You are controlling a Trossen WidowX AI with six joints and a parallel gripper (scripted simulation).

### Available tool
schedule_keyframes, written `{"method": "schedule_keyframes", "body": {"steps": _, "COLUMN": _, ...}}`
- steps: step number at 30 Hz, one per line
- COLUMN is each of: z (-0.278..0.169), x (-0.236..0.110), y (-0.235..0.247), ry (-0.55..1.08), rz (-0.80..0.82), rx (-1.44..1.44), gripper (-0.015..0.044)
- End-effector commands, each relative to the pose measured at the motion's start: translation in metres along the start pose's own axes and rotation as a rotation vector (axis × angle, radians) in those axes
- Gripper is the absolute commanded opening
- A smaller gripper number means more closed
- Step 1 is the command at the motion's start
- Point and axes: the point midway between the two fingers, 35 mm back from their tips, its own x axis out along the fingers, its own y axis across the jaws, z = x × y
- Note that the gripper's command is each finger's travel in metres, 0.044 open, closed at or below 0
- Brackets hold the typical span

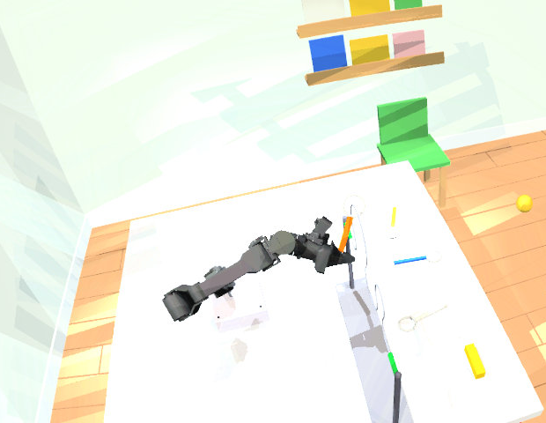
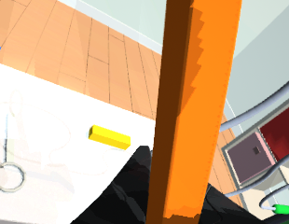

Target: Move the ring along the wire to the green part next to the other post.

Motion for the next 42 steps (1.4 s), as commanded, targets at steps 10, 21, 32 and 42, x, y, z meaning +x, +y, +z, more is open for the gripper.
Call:
{"method": "schedule_keyframes", "body": {"steps": 10, "z": 0.001, "x": 0.003, "y": -0.006, "ry": -0.047, "rz": -0.068, "rx": -0.146, "gripper": -0.0150}}
{"method": "schedule_keyframes", "body": {"steps": 21, "z": 0.003, "x": 0.003, "y": -0.012, "ry": -0.064, "rz": -0.125, "rx": -0.270, "gripper": -0.0150}}
{"method": "schedule_keyframes", "body": {"steps": 32, "z": 0.004, "x": 0.003, "y": -0.017, "ry": -0.080, "rz": -0.181, "rx": -0.394, "gripper": -0.0150}}
{"method": "schedule_keyframes", "body": {"steps": 42, "z": 0.007, "x": 0.002, "y": -0.022, "ry": -0.094, "rz": -0.233, "rx": -0.507, "gripper": -0.0150}}
